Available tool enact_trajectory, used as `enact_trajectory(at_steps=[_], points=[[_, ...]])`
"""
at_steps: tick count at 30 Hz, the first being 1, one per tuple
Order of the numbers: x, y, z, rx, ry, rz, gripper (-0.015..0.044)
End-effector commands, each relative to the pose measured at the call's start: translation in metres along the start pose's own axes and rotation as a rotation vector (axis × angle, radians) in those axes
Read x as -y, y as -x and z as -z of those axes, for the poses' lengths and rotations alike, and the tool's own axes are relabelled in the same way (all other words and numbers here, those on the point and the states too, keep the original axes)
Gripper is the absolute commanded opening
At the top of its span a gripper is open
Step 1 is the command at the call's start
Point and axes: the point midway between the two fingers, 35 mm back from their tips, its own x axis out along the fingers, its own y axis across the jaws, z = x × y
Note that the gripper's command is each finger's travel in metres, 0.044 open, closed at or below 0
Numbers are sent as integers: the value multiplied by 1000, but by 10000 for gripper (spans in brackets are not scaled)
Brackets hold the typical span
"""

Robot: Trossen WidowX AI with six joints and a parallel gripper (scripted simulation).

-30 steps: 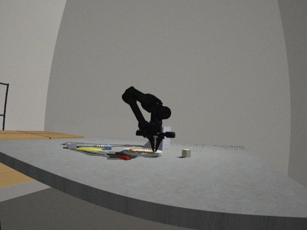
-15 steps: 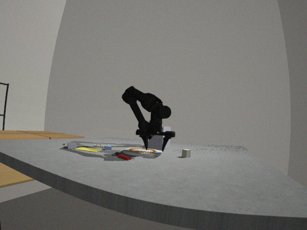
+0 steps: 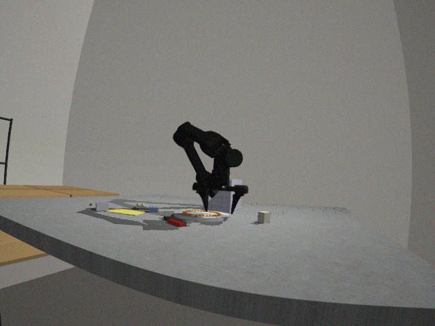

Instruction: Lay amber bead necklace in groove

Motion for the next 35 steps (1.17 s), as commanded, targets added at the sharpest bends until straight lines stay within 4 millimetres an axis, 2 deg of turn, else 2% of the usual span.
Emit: enact_trajectory(at_steps=[1,19,21,24,26,35], points=[[-1,0,1,-5,-3,-3,440],[-1,0,1,-5,-3,-3,440],[-1,10,0,-4,-2,-4,440],[-1,57,-1,-2,0,-4,440],[0,78,2,-1,1,-3,440],[0,81,2,-1,1,-3,440]])
